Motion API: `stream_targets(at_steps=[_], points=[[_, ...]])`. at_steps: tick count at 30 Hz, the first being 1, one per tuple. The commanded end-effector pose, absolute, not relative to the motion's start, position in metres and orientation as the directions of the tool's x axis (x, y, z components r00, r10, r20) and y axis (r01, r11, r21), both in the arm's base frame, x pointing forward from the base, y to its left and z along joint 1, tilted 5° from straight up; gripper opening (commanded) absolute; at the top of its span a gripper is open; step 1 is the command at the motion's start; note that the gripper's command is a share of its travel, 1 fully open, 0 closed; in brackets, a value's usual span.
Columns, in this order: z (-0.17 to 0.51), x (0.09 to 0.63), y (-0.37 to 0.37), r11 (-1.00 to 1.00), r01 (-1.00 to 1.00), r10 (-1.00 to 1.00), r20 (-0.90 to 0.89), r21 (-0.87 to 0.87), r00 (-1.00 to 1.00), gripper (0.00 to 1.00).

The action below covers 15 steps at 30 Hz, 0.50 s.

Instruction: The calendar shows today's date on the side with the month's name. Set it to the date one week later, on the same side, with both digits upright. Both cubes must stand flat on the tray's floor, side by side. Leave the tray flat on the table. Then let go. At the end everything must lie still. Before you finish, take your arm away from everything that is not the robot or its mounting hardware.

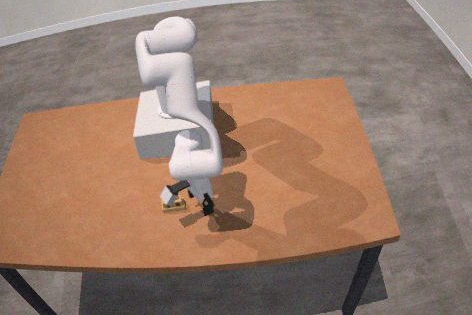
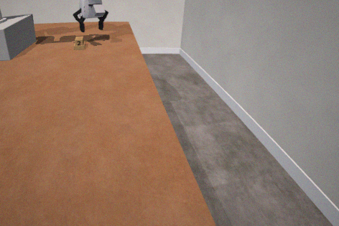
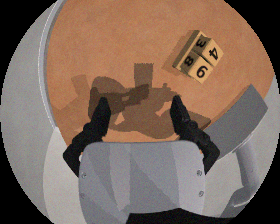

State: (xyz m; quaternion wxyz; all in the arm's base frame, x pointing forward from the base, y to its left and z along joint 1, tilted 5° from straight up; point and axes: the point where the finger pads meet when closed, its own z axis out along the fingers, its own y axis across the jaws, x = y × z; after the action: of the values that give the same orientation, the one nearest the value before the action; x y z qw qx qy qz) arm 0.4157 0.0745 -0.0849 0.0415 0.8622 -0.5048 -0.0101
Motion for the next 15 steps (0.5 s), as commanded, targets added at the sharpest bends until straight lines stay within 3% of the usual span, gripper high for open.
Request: stream_targets(at_steps=[1,15], points=[[-0.096,0.416,0.074,-0.487,-0.870,-0.871,0.025,0.080,0.490,1.00],[-0.116,0.415,0.073,-0.487,-0.870,-0.871,0.025,0.080,0.490,1.00]])
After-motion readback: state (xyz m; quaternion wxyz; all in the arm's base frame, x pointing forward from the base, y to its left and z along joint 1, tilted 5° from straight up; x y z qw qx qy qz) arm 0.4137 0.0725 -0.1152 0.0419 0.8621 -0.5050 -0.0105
